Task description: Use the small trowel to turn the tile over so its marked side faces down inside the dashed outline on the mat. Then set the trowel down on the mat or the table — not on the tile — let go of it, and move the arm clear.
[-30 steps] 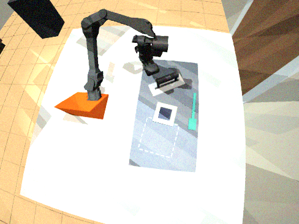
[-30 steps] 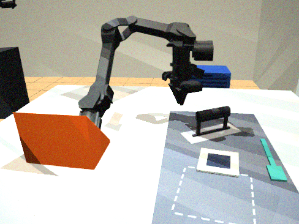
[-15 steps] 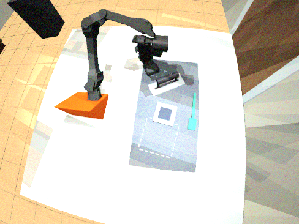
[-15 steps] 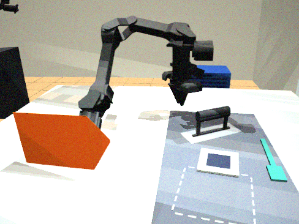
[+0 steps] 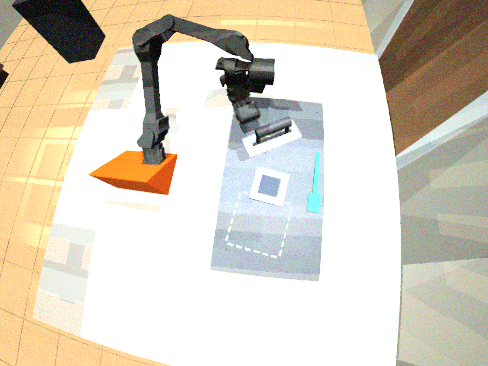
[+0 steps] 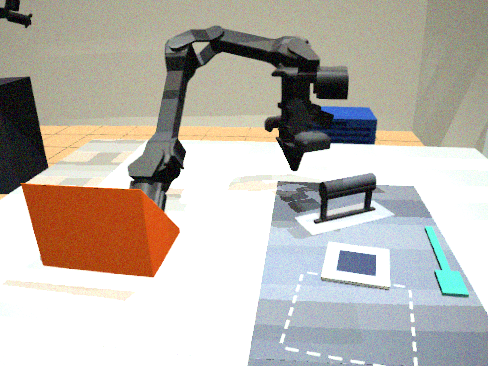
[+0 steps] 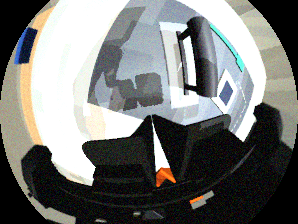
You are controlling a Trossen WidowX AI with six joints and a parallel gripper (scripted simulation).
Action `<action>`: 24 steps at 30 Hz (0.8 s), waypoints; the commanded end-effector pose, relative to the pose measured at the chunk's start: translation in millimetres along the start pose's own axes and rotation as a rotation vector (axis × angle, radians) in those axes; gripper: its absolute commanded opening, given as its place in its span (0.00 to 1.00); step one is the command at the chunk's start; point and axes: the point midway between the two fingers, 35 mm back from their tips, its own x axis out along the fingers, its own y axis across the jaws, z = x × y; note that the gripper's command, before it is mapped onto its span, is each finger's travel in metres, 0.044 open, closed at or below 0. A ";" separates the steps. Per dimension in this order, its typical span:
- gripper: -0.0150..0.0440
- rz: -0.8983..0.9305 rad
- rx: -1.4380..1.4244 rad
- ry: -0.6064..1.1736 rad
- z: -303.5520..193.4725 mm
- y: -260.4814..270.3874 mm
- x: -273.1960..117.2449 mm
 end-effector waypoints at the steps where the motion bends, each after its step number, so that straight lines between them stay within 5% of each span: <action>1: 0.25 0.000 0.000 0.000 0.0 0.1 0.1; 8: 0.25 0.000 0.000 0.000 0.0 0.0 0.0; 18: 0.69 0.000 -0.001 0.003 26.2 -22.6 -9.3; 24: 0.71 0.002 -0.002 0.006 63.2 -71.0 -20.9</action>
